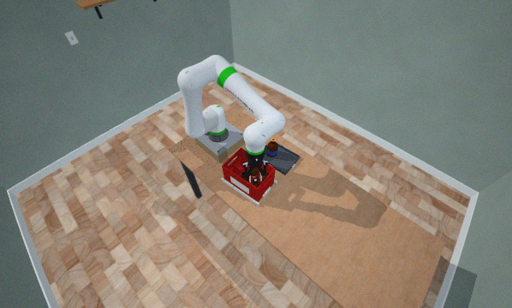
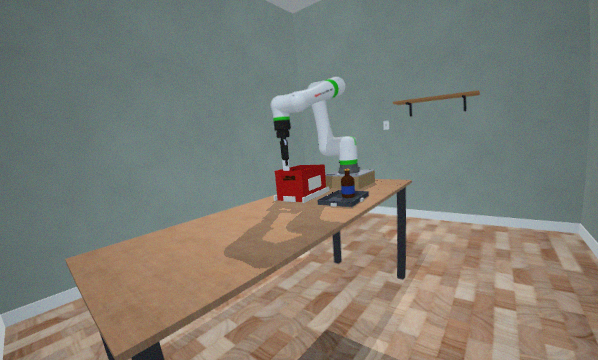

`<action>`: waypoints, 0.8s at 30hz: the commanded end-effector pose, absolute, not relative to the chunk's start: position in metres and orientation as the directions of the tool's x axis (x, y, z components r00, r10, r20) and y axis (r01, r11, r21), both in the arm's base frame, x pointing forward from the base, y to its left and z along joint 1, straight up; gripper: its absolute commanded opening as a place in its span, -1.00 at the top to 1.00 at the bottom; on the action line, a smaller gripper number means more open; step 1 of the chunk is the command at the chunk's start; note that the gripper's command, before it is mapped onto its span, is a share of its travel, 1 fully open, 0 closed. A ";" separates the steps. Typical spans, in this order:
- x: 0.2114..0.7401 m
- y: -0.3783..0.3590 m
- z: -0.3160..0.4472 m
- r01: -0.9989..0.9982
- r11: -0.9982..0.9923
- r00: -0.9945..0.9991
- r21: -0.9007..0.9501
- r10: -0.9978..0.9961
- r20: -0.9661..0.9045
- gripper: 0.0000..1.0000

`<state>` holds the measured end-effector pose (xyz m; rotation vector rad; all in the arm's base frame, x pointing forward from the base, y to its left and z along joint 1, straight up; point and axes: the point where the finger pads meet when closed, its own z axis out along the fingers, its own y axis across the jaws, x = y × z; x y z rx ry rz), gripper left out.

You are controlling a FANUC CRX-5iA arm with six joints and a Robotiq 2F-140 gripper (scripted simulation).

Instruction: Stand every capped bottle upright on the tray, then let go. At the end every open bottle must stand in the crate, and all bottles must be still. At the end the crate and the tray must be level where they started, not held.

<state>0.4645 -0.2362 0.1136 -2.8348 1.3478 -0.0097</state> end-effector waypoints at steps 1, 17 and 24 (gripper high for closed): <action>0.465 -0.236 0.113 -0.776 -0.631 0.631 -0.005 -0.776 0.005 0.24; 0.466 -0.236 0.093 -0.776 -0.631 0.631 -0.005 -0.776 0.005 0.24; 0.466 -0.236 0.087 -0.776 -0.631 0.631 -0.005 -0.776 0.005 0.24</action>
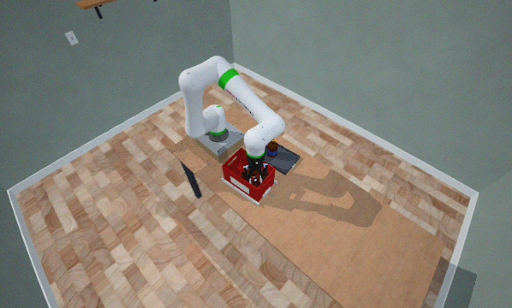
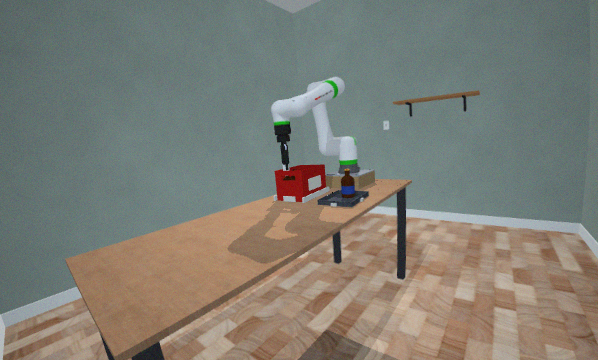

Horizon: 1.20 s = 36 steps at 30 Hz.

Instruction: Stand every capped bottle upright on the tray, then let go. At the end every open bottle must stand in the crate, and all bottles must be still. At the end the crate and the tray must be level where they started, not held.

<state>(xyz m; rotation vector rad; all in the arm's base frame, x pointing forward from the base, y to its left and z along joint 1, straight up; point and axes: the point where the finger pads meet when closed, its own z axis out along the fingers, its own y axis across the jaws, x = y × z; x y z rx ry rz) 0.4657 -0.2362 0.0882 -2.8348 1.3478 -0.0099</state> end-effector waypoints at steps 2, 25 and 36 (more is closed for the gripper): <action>0.466 -0.236 0.085 -0.776 -0.631 0.631 -0.005 -0.776 0.005 0.24; 0.466 -0.236 0.077 -0.776 -0.631 0.631 -0.005 -0.776 0.005 1.00; 0.466 -0.236 0.077 -0.776 -0.631 0.631 -0.005 -0.776 0.005 1.00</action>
